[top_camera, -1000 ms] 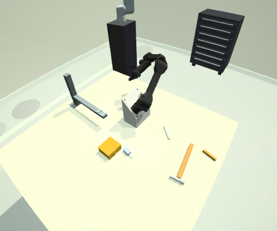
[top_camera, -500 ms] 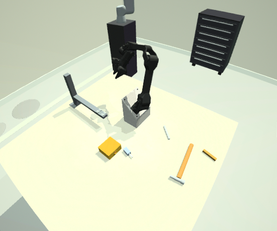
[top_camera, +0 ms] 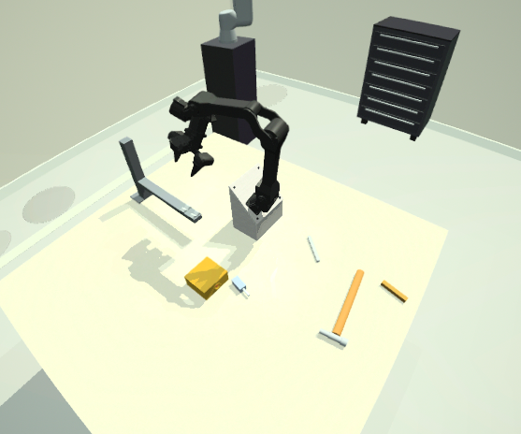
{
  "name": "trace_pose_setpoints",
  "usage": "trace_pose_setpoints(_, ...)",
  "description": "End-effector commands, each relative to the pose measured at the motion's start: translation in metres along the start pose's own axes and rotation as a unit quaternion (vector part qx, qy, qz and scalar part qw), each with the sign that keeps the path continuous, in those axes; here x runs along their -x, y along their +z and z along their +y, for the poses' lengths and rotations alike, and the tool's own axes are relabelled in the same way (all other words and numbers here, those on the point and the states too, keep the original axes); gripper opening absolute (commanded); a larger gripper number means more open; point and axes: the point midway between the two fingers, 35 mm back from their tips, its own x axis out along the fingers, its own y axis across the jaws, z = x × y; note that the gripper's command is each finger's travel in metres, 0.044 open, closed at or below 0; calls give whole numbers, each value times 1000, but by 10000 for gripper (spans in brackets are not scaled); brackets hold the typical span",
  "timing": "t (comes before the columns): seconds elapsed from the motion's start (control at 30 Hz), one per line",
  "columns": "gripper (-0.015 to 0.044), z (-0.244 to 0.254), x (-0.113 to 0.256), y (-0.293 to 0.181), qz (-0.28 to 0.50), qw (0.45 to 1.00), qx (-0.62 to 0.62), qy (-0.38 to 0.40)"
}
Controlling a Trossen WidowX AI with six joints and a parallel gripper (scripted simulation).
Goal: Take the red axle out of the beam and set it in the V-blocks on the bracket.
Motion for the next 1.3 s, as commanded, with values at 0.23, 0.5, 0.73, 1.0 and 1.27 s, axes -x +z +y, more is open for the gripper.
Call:
trace_pose_setpoints(0.23,440,123,-70,76,65,961,263,49)
trace_pose_setpoints(0.5,440,236,-120,82,87,882,449,112)
trace_pose_setpoints(0.73,440,331,-148,44,96,779,591,187)
trace_pose_setpoints(1.0,440,362,-155,22,97,736,634,218)
trace_pose_setpoints(1.27,440,369,-184,8,96,736,633,219)
